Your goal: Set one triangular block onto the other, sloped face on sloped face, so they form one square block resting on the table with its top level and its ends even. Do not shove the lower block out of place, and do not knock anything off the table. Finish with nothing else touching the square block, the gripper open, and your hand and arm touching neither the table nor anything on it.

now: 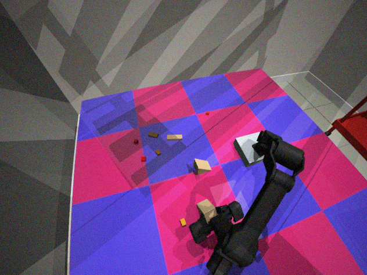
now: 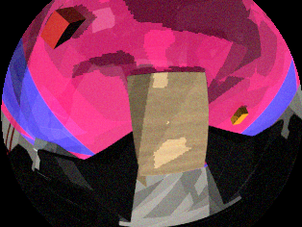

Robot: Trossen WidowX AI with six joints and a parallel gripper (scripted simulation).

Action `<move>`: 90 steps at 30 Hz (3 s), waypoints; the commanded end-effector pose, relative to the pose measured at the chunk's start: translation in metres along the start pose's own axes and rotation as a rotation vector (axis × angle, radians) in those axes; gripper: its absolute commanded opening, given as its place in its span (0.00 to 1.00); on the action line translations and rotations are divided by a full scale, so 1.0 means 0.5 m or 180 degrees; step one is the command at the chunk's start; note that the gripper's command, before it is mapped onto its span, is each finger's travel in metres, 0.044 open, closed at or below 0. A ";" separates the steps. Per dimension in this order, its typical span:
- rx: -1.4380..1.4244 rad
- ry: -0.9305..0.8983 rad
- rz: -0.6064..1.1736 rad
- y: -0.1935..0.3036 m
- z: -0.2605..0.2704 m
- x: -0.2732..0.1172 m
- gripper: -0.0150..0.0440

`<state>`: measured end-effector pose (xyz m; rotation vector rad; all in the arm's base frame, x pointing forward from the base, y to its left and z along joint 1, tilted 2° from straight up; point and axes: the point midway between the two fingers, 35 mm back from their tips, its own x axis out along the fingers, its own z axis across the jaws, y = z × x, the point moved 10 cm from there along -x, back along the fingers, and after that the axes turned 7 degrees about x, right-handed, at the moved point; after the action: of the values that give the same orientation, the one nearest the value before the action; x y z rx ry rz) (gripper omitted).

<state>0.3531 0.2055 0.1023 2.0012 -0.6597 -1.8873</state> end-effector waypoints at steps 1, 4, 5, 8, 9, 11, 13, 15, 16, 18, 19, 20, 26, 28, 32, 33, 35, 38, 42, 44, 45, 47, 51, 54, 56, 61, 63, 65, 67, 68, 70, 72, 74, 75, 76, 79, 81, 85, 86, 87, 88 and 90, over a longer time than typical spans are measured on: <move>-0.0014 0.0042 -0.0031 0.021 -0.006 -0.036 0.25; -0.0034 0.0052 -0.0033 0.037 -0.009 -0.060 0.25; -0.0041 0.0055 -0.0033 0.042 -0.009 -0.068 0.25; -0.0062 0.0065 -0.0035 0.059 -0.010 -0.092 0.25; -0.0068 0.0068 -0.0035 0.065 -0.010 -0.099 0.25; -0.0082 0.0074 -0.0036 0.077 -0.010 -0.115 0.25; -0.0096 0.0080 -0.0037 0.089 -0.009 -0.130 0.25; -0.0109 0.0087 -0.0038 0.101 -0.008 -0.146 0.25; -0.0115 0.0089 -0.0038 0.106 -0.008 -0.152 0.25; -0.0120 0.0091 -0.0038 0.111 -0.007 -0.157 0.25; -0.0120 0.0091 -0.0038 0.111 -0.007 -0.157 0.25; -0.0120 0.0091 -0.0038 0.111 -0.007 -0.157 0.25; -0.0120 0.0091 -0.0038 0.111 -0.007 -0.157 0.25; -0.0120 0.0091 -0.0038 0.111 -0.007 -0.157 0.25; 0.0151 0.0056 -0.0136 0.113 -0.007 -0.150 0.25; 0.0255 0.0048 -0.0171 0.116 -0.007 -0.149 0.25; 0.0463 0.0031 -0.0241 0.121 -0.007 -0.147 0.25; 0.0773 0.0000 -0.0345 0.129 -0.007 -0.144 0.25; 0.1184 -0.0052 -0.0482 0.140 -0.007 -0.141 0.25; 0.1388 -0.0082 -0.0550 0.145 -0.007 -0.139 0.25; 0.1490 -0.0098 -0.0583 0.147 -0.007 -0.138 0.25; 0.1693 -0.0133 -0.0650 0.153 -0.007 -0.136 0.25; 0.2104 -0.0212 -0.0785 0.163 -0.006 -0.132 0.25; 0.2412 -0.0280 -0.0885 0.171 -0.005 -0.129 0.25; 0.2616 -0.0329 -0.0950 0.177 -0.004 -0.128 0.25; 0.3119 -0.0466 -0.1111 0.190 -0.002 -0.123 0.25; 0.3318 -0.0527 -0.1174 0.195 -0.001 -0.121 0.25; 0.3515 -0.0591 -0.1236 0.200 0.000 -0.119 0.25; 0.3711 -0.0658 -0.1297 0.205 0.001 -0.117 0.25; 0.3808 -0.0693 -0.1327 0.208 0.001 -0.116 0.25; 0.4001 -0.0765 -0.1386 0.213 0.003 -0.115 0.25; 0.4193 -0.0842 -0.1445 0.218 0.004 -0.113 0.25; 0.4383 -0.0921 -0.1502 0.223 0.005 -0.111 0.25; 0.4477 -0.0963 -0.1530 0.226 0.006 -0.110 0.25; 0.4570 -0.1005 -0.1557 0.228 0.007 -0.109 0.25; 0.4848 -0.1137 -0.1639 0.236 0.009 -0.106 0.25; 0.5031 -0.1230 -0.1691 0.241 0.011 -0.104 0.25; 0.5325 -0.1390 -0.1774 0.249 0.014 -0.101 0.25; 0.5339 -0.1398 -0.1778 0.249 0.014 -0.101 0.25; 0.5339 -0.1398 -0.1778 0.249 0.014 -0.101 0.25; 0.5339 -0.1398 -0.1778 0.249 0.014 -0.101 0.25; 0.5339 -0.1398 -0.1778 0.249 0.014 -0.101 0.25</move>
<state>0.3309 0.1287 0.2076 2.6863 -2.6822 -2.2986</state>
